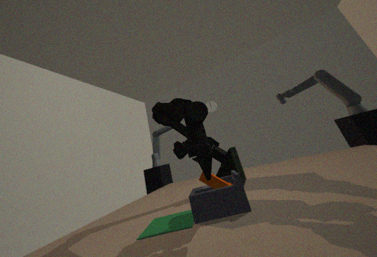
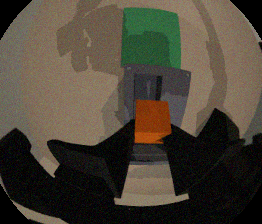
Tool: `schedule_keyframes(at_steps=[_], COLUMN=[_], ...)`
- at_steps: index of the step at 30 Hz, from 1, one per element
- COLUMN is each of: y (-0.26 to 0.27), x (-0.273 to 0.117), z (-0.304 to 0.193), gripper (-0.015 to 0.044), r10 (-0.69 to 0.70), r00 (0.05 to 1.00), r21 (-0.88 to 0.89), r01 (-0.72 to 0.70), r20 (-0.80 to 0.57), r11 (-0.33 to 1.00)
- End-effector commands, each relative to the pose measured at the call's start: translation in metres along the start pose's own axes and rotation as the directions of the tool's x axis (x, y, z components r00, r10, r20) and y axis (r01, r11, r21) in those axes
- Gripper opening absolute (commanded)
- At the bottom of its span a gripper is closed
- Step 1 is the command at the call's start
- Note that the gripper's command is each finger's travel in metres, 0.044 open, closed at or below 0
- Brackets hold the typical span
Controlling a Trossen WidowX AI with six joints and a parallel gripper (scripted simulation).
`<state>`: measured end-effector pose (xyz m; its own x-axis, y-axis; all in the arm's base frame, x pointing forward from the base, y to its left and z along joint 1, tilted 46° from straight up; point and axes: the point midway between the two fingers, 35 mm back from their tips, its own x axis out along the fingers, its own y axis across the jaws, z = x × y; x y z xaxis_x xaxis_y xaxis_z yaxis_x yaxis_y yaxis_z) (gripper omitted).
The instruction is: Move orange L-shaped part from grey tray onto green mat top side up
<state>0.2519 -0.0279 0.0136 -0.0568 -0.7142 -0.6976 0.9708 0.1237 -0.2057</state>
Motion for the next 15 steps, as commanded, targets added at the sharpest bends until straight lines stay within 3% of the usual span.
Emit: schedule_keyframes(at_steps=[1,15], y=[0.002,0.001], x=[-0.009,-0.030], z=[0.000,0.000], gripper=[0.0000,0.0000], r10=[0.005,0.004], r00=[1.000,1.000], r21=[0.009,0.007], r01=[-0.005,-0.004], r20=[-0.007,-0.007], r11=[1.000,1.000])
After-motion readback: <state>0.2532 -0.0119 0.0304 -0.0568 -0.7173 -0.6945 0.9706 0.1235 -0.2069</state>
